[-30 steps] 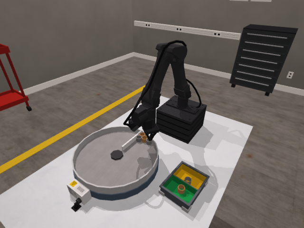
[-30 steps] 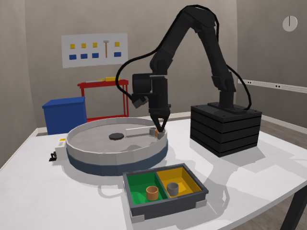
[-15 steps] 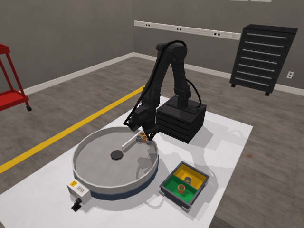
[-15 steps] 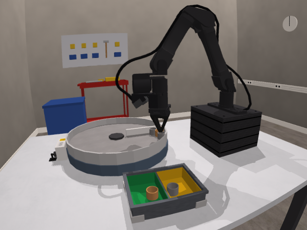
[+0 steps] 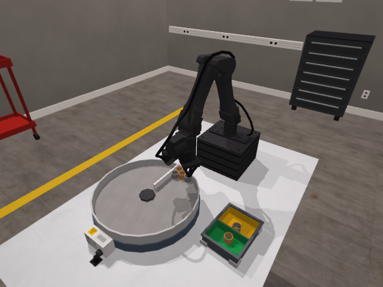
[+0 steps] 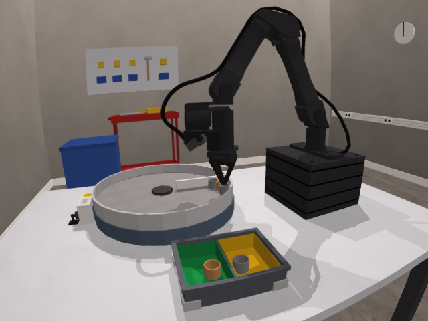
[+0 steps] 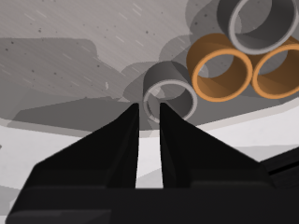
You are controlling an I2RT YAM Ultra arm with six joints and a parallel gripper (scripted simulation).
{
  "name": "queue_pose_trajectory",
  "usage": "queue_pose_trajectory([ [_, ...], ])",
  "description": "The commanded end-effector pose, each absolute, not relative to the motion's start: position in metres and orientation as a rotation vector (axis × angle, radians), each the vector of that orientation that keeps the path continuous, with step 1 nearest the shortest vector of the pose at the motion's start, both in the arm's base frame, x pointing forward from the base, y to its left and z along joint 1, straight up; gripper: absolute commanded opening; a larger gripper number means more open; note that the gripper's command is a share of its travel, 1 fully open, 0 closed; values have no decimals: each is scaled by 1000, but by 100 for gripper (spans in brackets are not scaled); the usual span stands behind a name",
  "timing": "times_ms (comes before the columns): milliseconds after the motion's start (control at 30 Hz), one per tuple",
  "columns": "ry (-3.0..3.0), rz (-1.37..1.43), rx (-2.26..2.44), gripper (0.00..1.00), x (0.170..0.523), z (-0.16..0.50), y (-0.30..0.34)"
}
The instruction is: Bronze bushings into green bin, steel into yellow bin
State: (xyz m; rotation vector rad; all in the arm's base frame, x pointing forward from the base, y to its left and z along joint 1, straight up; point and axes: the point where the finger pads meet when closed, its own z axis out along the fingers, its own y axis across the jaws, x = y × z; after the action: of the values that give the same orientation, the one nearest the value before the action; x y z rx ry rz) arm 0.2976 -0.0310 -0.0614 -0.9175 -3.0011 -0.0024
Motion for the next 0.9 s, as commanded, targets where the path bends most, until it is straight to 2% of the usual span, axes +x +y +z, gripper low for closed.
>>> queue_pose_trajectory([
  [0, -3046, -27, -922, 12, 309, -50, -27],
  [867, -3049, -29, -931, 12, 313, -46, -29],
])
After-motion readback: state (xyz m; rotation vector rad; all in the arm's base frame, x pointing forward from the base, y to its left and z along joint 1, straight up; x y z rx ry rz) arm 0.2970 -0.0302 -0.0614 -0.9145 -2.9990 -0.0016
